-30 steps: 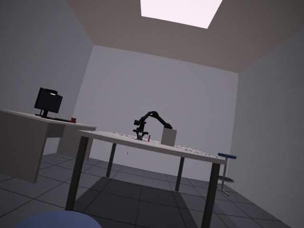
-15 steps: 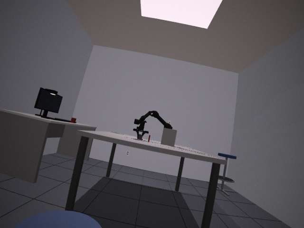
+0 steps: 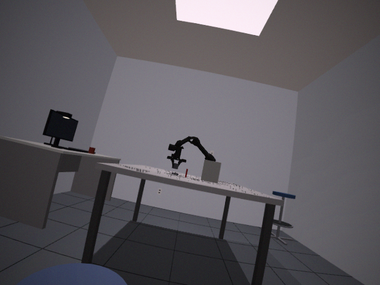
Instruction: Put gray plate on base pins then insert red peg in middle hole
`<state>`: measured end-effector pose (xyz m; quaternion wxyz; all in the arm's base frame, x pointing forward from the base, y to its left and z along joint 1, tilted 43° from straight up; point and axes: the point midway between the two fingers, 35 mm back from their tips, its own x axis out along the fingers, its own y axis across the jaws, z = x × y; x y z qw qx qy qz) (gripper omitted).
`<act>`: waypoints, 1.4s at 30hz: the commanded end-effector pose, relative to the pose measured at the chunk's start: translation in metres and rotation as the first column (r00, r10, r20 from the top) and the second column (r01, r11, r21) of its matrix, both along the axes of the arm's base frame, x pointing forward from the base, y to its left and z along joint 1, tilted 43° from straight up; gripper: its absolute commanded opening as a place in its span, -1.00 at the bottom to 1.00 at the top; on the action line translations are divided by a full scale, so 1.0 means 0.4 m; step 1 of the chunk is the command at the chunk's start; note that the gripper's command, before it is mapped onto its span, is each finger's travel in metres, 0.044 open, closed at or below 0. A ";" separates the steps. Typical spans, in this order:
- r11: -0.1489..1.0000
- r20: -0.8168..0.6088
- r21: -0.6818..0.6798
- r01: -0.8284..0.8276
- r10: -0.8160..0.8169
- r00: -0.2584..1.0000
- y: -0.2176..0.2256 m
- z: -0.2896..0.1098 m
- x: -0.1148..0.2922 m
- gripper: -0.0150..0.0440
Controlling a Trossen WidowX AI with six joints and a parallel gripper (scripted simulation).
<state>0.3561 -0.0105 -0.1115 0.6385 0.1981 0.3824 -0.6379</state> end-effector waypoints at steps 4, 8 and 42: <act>1.000 0.003 0.005 0.003 -0.003 1.000 0.038 0.048 0.006 -0.49; 1.000 0.003 0.005 0.004 -0.004 1.000 0.057 0.073 0.007 -0.49; 0.998 0.062 0.009 0.067 -0.068 0.996 -0.021 0.185 0.016 -0.49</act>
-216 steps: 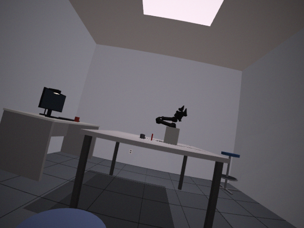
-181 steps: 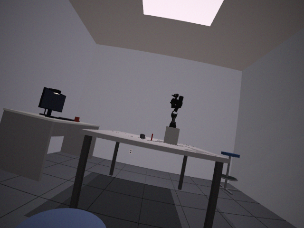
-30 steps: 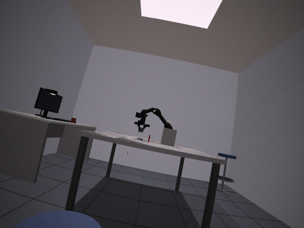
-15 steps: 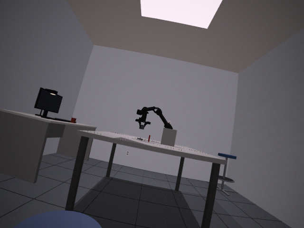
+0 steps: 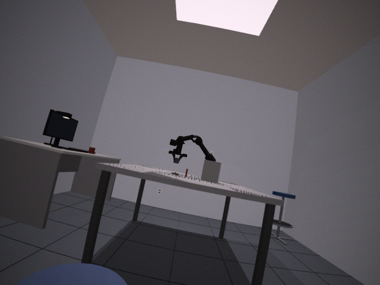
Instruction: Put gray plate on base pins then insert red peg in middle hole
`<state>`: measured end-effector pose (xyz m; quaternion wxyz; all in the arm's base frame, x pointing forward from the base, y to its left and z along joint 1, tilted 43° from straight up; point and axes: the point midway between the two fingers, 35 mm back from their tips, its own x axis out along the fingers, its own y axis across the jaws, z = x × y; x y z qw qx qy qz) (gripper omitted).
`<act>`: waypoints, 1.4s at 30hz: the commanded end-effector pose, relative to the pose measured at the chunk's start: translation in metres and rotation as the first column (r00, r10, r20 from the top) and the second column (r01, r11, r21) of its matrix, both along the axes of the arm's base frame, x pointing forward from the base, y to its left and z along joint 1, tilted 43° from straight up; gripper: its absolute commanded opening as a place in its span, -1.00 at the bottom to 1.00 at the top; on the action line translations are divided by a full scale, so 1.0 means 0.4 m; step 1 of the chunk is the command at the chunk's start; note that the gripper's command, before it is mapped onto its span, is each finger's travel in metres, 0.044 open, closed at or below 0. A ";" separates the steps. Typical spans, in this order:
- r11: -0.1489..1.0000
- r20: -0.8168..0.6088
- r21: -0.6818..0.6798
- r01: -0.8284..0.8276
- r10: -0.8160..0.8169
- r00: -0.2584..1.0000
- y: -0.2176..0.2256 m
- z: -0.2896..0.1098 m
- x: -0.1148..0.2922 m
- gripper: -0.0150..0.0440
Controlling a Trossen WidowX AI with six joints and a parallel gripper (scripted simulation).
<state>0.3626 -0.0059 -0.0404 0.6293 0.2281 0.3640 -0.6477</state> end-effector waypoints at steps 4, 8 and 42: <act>1.000 0.025 -0.005 0.028 -0.028 0.999 -0.064 0.015 -0.001 -0.49; 0.999 0.039 -0.007 0.044 -0.043 0.998 -0.096 0.022 -0.002 -0.49; 0.987 0.131 -0.039 0.156 -0.150 0.980 -0.310 0.076 -0.049 -0.49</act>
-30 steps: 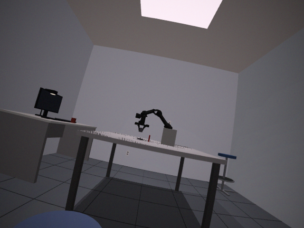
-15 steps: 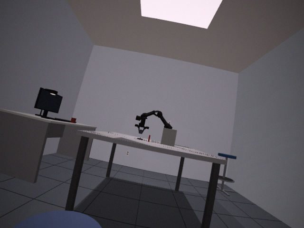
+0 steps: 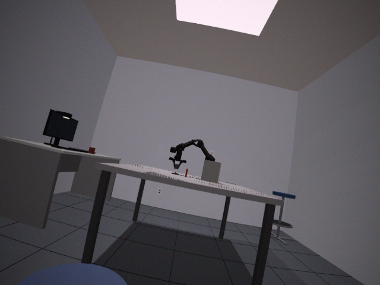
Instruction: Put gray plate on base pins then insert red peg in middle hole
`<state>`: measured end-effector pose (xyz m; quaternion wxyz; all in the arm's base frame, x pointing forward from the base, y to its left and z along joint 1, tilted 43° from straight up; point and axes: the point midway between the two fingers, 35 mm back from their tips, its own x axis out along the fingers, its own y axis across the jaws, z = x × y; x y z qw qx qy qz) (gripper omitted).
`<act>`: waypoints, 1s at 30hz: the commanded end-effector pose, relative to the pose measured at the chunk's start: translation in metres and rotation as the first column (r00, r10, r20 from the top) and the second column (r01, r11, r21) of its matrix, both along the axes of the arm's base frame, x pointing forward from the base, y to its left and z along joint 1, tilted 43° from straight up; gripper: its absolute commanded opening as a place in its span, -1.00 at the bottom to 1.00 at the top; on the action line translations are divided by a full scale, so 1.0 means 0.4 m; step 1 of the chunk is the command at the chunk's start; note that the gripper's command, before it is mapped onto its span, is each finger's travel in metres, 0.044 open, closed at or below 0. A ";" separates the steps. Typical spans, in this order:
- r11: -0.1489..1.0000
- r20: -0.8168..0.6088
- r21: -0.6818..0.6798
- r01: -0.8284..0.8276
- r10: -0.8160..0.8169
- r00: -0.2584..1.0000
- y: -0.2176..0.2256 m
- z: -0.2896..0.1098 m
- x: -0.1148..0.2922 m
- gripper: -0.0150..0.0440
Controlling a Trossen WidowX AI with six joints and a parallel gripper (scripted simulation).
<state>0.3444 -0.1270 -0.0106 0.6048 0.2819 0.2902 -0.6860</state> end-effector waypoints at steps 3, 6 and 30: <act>1.000 0.000 -0.005 0.001 -0.001 1.000 -0.007 0.002 -0.004 -0.49; 1.000 0.000 -0.005 0.001 -0.001 1.000 -0.007 0.002 -0.004 -0.49; 1.000 0.000 -0.005 0.001 -0.001 1.000 -0.030 -0.018 -0.007 -0.49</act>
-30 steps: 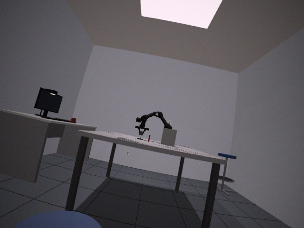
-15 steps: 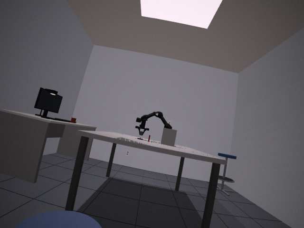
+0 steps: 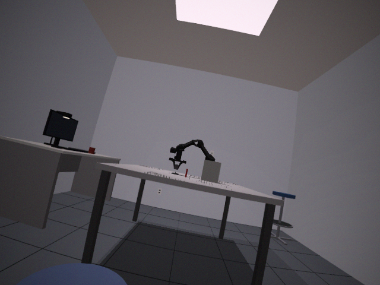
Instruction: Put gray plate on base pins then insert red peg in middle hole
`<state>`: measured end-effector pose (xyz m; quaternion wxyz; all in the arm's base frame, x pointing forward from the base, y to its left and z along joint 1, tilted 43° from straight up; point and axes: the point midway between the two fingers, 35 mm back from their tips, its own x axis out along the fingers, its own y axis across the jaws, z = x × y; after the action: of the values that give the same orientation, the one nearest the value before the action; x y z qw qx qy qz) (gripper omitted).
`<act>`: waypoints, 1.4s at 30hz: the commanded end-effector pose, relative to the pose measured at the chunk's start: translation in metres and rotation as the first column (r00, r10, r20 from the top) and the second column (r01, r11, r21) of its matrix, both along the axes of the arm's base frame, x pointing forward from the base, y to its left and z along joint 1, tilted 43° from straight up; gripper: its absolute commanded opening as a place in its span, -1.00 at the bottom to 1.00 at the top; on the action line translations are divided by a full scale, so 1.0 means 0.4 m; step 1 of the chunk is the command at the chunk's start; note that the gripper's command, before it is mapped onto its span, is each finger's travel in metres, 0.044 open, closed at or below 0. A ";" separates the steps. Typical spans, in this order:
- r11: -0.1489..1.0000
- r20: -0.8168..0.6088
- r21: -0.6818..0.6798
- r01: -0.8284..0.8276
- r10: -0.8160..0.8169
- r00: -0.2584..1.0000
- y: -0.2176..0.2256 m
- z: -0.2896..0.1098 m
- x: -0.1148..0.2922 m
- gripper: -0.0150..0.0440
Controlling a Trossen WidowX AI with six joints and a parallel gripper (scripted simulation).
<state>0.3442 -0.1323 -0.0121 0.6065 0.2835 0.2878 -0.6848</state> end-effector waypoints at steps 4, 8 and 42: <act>1.000 -0.007 -0.004 0.003 -0.003 1.000 -0.023 -0.022 -0.007 -0.49; 1.000 -0.007 -0.004 0.003 -0.003 1.000 -0.025 -0.024 -0.007 -0.49; 1.000 0.000 -0.002 0.003 -0.003 1.000 -0.057 -0.058 -0.010 0.22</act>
<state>0.3404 -0.1554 -0.0355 0.6062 0.2831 0.2869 -0.6856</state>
